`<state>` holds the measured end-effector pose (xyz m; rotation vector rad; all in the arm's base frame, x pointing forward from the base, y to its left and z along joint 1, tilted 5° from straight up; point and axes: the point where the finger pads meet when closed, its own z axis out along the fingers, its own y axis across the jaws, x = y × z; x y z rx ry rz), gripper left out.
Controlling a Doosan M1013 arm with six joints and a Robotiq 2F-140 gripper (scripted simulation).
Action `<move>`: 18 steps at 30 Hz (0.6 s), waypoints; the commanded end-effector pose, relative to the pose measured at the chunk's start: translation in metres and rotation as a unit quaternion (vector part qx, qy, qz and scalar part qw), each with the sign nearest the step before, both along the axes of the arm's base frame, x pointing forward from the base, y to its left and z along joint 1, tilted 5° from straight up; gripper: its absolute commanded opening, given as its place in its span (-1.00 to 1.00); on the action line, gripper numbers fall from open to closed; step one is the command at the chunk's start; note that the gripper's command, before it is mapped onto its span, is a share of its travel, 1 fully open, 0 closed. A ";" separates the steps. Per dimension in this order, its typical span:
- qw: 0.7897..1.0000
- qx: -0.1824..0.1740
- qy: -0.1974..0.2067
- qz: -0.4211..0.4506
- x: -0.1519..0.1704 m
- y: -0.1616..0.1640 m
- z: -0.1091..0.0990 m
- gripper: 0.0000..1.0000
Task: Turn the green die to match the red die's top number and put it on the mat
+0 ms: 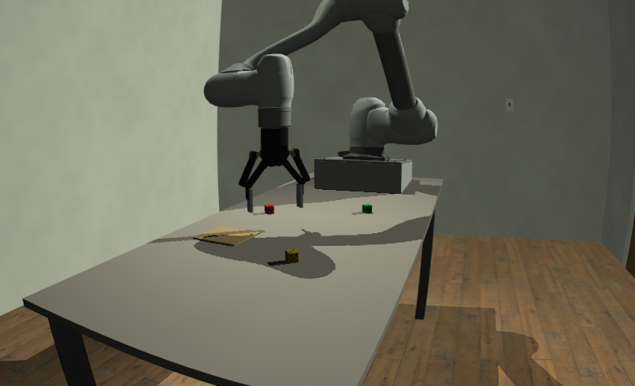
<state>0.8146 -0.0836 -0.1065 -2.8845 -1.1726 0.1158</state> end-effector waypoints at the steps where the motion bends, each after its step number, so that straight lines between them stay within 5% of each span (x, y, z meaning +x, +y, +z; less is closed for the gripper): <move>1: 1.000 0.000 0.001 0.000 0.033 0.018 -0.003 1.00; 18: 1.000 0.000 0.001 0.000 0.145 0.082 -0.012 1.00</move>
